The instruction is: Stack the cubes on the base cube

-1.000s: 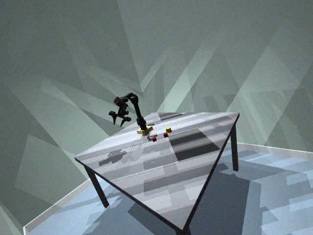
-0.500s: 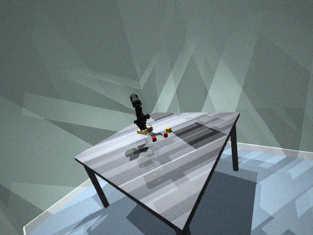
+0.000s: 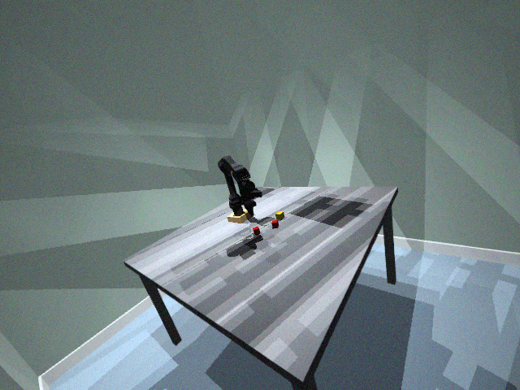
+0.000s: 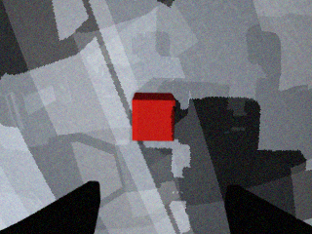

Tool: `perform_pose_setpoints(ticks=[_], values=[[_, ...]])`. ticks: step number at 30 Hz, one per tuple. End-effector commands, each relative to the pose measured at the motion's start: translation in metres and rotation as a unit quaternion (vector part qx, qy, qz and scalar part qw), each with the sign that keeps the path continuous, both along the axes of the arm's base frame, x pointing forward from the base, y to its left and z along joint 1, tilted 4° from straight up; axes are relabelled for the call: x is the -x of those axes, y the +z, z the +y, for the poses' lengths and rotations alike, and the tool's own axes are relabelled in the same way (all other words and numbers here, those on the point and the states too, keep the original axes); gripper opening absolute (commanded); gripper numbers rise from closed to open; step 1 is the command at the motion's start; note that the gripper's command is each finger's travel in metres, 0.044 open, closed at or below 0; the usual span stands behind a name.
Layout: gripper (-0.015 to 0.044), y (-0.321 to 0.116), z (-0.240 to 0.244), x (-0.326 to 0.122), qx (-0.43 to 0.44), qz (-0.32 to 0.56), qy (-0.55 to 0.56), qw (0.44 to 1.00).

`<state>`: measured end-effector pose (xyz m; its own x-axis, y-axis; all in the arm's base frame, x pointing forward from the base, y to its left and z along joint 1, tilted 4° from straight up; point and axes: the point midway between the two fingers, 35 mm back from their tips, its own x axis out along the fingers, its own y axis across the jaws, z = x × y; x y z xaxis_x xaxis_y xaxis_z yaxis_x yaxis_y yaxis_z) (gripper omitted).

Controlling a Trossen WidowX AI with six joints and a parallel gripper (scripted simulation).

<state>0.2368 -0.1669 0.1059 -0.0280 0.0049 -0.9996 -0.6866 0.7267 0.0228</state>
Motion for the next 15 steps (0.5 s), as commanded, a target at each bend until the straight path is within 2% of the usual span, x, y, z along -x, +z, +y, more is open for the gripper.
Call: perform_pose_setpoints(ticks=[1,8,15], values=[[0.0265,-0.003,0.004,-0.001,-0.008,0.002,0.008,1.0],[0.0265,-0.058,0.005,0.001,-0.008,0.002,0.008,1.0],[0.0265,-0.069,0.006,0.002,-0.008,0.002,0.008,1.0]])
